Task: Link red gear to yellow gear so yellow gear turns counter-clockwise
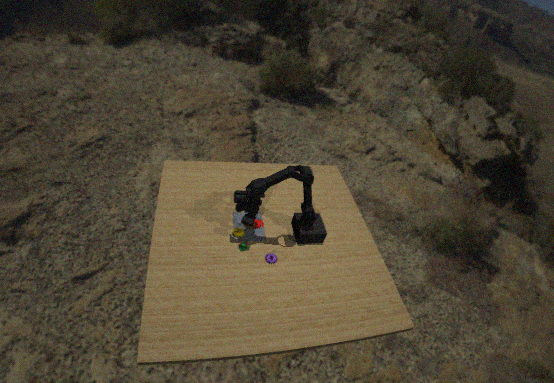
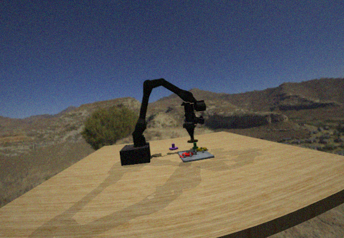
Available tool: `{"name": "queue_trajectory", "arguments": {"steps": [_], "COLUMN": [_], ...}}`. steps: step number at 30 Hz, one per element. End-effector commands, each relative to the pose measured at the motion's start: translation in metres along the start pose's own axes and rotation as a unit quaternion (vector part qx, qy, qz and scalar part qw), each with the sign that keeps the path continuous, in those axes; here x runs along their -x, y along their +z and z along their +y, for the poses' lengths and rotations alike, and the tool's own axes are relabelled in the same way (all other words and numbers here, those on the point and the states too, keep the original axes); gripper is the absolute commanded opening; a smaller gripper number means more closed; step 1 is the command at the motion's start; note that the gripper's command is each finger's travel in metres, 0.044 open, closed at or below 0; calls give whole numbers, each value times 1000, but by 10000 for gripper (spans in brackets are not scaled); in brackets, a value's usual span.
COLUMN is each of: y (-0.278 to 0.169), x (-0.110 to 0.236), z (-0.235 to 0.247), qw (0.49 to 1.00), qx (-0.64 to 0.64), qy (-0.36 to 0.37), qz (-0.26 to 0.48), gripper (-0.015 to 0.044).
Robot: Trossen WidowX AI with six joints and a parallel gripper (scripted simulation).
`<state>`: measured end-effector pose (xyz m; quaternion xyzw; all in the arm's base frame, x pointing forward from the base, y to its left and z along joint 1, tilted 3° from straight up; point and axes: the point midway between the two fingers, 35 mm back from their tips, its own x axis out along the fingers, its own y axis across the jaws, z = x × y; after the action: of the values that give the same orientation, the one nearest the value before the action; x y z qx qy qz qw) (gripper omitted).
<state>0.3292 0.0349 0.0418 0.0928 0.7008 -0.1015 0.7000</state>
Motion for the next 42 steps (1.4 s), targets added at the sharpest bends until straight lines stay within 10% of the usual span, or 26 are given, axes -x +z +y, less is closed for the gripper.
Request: {"name": "queue_trajectory", "arguments": {"steps": [1,42], "y": [3,5], "x": [-7,-26], "z": [-10,-19], "qw": [1000,998], "qx": [2,68], "qy": [-3,-3], "qz": [1,1], "gripper": [0,0]}}
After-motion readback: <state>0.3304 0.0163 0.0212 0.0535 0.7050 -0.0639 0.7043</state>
